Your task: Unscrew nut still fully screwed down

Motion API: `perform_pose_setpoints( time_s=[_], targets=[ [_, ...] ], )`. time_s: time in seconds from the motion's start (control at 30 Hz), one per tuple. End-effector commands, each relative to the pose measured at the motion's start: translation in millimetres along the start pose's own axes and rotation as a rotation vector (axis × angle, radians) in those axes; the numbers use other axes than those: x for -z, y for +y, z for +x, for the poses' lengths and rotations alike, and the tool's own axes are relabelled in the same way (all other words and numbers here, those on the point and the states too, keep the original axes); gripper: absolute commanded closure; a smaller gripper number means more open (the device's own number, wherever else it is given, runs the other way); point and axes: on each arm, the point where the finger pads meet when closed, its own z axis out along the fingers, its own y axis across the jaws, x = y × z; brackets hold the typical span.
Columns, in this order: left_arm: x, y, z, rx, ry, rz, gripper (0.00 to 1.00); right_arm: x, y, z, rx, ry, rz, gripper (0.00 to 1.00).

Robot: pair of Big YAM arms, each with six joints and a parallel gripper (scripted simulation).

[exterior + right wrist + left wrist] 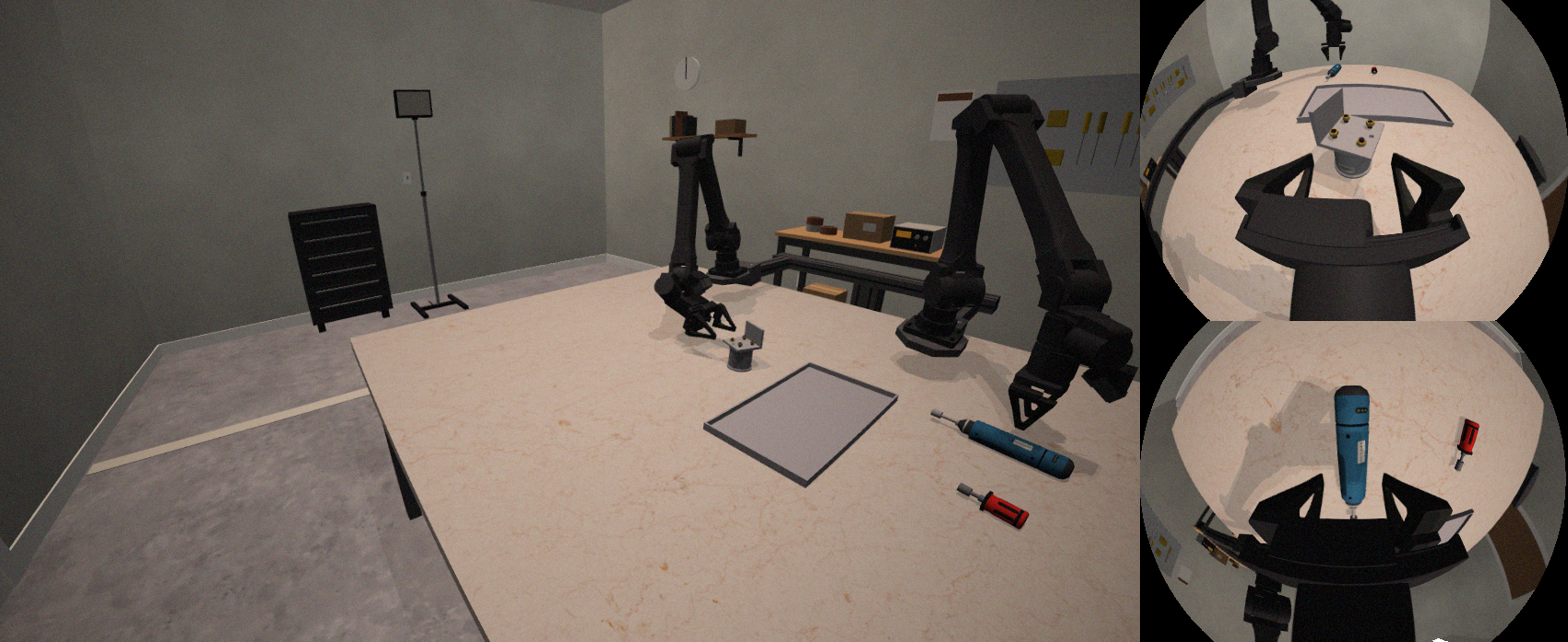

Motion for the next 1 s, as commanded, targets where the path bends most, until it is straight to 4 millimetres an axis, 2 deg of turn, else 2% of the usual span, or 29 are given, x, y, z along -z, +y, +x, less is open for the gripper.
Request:
perform_pose_setpoints(
  time_s=[0.0,0.1,0.17,0.5,0.53,0.57,0.67,0.8,0.97],
  targets=[
    [7,-9,-9,-0.018,-0.023,0.021,0.35,5,-26,-25,0.086,-0.032,0.04,0.14],
    [7,-9,-9,-0.018,-0.023,0.021,0.35,5,-24,-24,0.083,-0.031,0.038,0.14],
    [7,-9,-9,-0.018,-0.023,0.021,0.35,1,-20,0,0.054,-0.018,0.03,0.14],
    [7,-9,-9,-0.018,-0.023,0.021,0.35,-6,-19,25,0.051,-0.018,0.029,0.14],
    [7,-9,-9,-0.018,-0.023,0.021,0.35,-7,-19,24,0.049,-0.018,0.026,0.14],
    [7,-9,-9,-0.018,-0.023,0.021,0.35,-3,-24,6,0.08,-0.029,0.038,0.14],
    [7,-9,-9,-0.018,-0.023,0.021,0.35,-2,-23,7,0.08,-0.029,0.037,0.14],
    [7,-9,-9,-0.018,-0.023,0.021,0.35,-7,-16,29,0.045,-0.016,0.025,0.14],
    [7,-9,-9,-0.018,-0.023,0.021,0.35,-7,-18,31,0.051,-0.018,0.029,0.14]
  ],
)
